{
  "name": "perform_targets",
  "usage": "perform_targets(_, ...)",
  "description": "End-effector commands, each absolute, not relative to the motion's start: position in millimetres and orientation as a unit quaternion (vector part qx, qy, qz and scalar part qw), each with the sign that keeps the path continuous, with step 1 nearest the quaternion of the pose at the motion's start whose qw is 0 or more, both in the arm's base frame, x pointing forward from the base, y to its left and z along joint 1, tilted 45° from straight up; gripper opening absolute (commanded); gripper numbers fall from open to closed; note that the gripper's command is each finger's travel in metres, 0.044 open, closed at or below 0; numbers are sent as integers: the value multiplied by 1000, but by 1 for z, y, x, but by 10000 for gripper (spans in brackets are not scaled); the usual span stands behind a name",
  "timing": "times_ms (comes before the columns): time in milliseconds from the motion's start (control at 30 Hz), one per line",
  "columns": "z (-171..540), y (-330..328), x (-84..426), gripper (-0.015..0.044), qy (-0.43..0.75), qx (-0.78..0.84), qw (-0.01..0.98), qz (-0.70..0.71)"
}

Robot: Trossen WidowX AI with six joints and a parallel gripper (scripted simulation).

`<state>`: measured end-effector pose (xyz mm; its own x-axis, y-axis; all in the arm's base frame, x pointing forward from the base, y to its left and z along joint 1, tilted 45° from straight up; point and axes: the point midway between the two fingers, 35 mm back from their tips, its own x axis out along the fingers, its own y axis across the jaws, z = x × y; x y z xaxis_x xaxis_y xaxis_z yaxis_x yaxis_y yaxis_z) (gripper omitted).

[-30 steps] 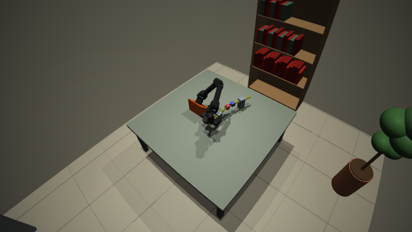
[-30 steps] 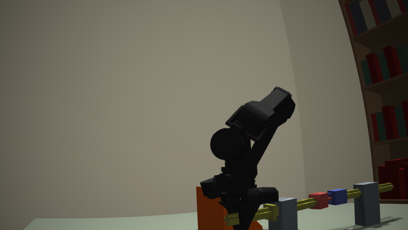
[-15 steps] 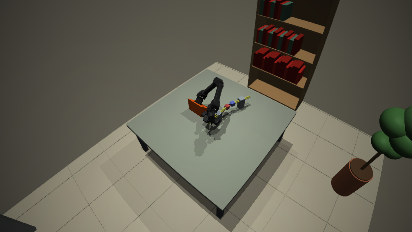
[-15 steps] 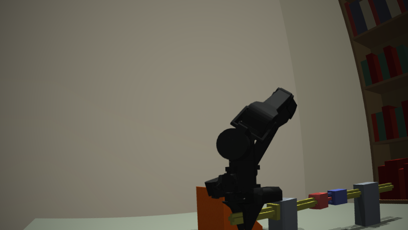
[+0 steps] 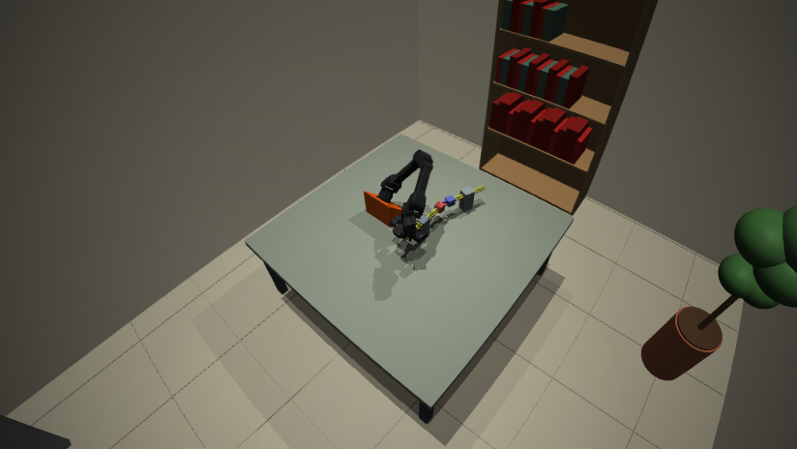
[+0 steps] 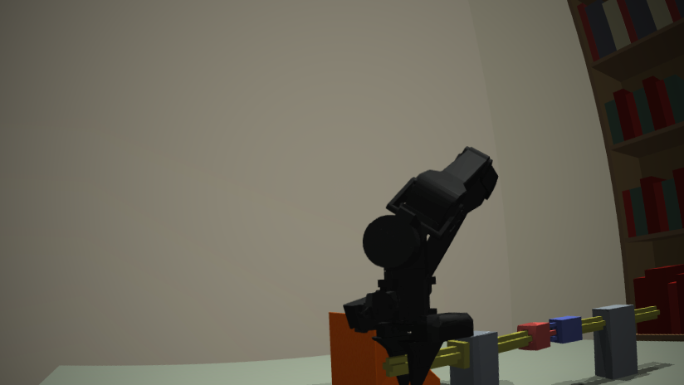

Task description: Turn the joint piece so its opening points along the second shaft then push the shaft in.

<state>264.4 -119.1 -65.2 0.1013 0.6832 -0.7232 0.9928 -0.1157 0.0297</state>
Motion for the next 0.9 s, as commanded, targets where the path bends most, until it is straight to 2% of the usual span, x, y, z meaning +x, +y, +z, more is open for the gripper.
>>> perform_targets(0, -65, -119, 264, 172, 607, 690, 272, -285)
perform_targets(333, -65, -119, 264, 434, 607, 690, 272, -285)
perform_targets(867, -44, -140, 261, 440, 606, 693, 271, -282)
